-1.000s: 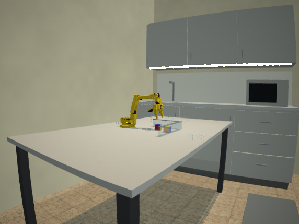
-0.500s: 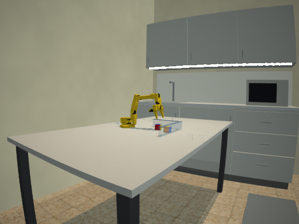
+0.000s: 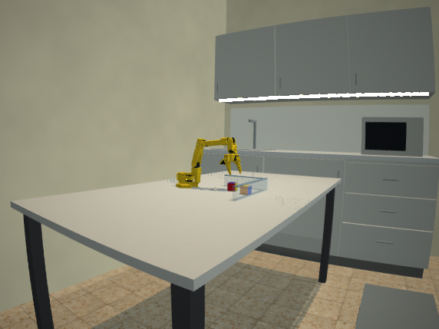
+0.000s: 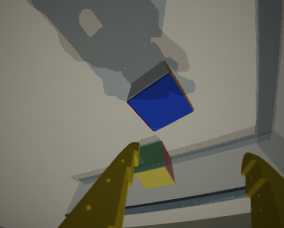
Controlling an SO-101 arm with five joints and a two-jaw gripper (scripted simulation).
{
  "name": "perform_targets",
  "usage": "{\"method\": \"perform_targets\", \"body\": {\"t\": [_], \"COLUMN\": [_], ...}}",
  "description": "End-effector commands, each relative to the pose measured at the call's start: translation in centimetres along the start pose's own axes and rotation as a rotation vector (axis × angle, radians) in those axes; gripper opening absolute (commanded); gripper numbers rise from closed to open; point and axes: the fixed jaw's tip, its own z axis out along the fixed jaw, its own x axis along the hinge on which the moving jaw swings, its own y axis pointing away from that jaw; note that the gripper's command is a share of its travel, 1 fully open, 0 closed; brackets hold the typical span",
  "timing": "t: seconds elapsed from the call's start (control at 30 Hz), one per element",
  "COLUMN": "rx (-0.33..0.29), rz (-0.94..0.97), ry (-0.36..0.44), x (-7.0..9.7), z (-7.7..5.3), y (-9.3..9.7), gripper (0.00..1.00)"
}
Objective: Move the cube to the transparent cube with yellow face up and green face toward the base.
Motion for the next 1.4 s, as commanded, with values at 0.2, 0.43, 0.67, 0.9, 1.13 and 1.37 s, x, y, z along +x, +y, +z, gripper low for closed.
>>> {"method": "perform_targets", "body": {"t": [0.2,0.43,0.67,0.9,1.13,1.37], "rx": [0.037,0.038,0.039,0.039,0.04,0.04], "rz": [0.111,0.173,0.264,0.357,0.425,0.523], "ry": [0.042,0.039,0.036,0.033,0.031,0.027], "x": [0.19,0.1,-0.01,-0.13,-0.22,-0.34], "z": [-0.88,-0.83,-0.77,-0.71,-0.67,-0.61], "y": [-0.47,-0.53,-0.62,-0.72,-0.8,-0.92], "gripper": [0.35,0.35,0.35,0.35,0.35,0.35]}}
